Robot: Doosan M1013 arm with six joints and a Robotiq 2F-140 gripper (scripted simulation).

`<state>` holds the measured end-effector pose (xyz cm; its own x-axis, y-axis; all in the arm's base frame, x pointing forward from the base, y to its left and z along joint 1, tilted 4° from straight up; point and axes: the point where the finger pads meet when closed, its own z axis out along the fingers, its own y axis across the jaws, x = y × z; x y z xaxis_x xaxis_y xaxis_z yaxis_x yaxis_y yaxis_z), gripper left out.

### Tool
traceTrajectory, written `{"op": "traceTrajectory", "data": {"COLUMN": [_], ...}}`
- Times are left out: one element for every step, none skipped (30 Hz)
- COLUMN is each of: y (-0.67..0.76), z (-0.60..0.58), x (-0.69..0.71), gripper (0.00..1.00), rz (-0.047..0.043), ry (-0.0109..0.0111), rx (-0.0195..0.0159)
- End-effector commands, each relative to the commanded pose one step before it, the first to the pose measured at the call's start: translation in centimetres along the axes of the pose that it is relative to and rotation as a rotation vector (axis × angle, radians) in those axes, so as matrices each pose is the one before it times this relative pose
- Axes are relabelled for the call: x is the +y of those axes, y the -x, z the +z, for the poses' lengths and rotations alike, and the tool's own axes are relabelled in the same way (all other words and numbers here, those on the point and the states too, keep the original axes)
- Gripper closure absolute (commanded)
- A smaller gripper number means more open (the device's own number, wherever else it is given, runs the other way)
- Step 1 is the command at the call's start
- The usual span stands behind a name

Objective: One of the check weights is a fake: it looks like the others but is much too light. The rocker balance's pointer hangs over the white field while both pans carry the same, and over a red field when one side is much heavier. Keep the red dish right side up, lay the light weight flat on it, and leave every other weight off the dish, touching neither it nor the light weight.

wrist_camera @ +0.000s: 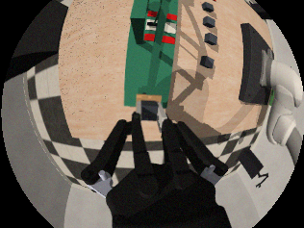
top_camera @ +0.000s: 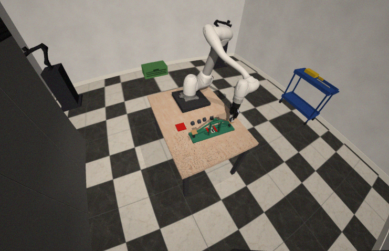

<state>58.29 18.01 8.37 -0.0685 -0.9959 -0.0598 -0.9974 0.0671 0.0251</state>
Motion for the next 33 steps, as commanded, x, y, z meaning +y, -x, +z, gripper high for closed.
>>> {"op": "traceTrajectory", "data": {"y": [-0.29, 0.001, 0.001, 0.001, 0.0, 0.0, 0.0, 0.0, 0.0, -0.003, -0.017, -0.036, -0.05, -0.056, -0.05, 0.0, 0.0, -0.036, -0.017, -0.003, -0.003, -0.019, -0.038, -0.054, -0.059, -0.054, -0.038, -0.019, -0.003, -0.004, -0.02, -0.041, 0.0], "z": [0.194, 0.018, 0.015, 0.012, 0.009, 0.006, 0.003, 0.001, 0.0, 0.006, 0.036, 0.075, 0.105, 0.116, 0.105, 0.0, 0.0, 0.075, 0.036, 0.006, 0.006, 0.036, 0.074, 0.103, 0.114, 0.103, 0.074, 0.036, 0.006, 0.006, 0.035, 0.073, 0.0], "x": [-0.077, -0.003, -0.002, -0.002, -0.001, -0.001, -0.001, 0.0, 0.0, 0.0, 0.0, 0.0, 0.0, 0.0, 0.0, 0.0, 0.0, 0.0, 0.0, 0.0, 0.0, 0.0, 0.0, 0.0, 0.0, 0.0, 0.0, 0.0, 0.0, 0.0, 0.0, 0.0, 0.0], "gripper": [0.76, 0.76, 0.76, 0.76, 0.76, 0.76, 0.76, 0.76, 0.76, 0.76, 0.76, 0.76, 0.76, 0.76, 0.76, 0.76, 0.76, 0.76, 0.76, 0.76, 0.76, 0.76, 0.76, 0.76, 0.76, 0.76, 0.76, 0.76, 0.76, 0.76, 0.76, 0.76, 0.76], "rz": [0.00216, 0.0, 0.0, 0.0, 0.0, 0.0, 0.0, 0.0, 0.0, 0.0, 0.0, 0.0, 0.0, 0.0, 0.0, 0.0, 0.0, 0.0, 0.0, 0.0, 0.0, 0.0, 0.0, 0.0, 0.0, 0.0, 0.0, 0.0, 0.0, 0.0, 0.0, 0.0, 0.0], "ry": [0.00037, 0.0, 0.0, 0.0, 0.0, 0.0, 0.0, 0.0, 0.0, 0.0, 0.0, 0.0, 0.0, 0.0, 0.0, 0.0, 0.0, 0.0, 0.0, 0.0, 0.0, 0.0, 0.0, 0.0, 0.0, 0.0, 0.0, 0.0, 0.0, 0.0, 0.0, 0.0, 0.0], "rx": [-0.00147, 0.0, 0.0, 0.0, 0.0, 0.0, 0.0, 0.0, 0.0, 0.0, 0.0, 0.0, 0.0, 0.0, 0.0, 0.0, 0.0, 0.0, 0.0, 0.0, 0.0, 0.0, 0.0, 0.0, 0.0, 0.0, 0.0, 0.0, 0.0, 0.0, 0.0, 0.0, 0.0]}}
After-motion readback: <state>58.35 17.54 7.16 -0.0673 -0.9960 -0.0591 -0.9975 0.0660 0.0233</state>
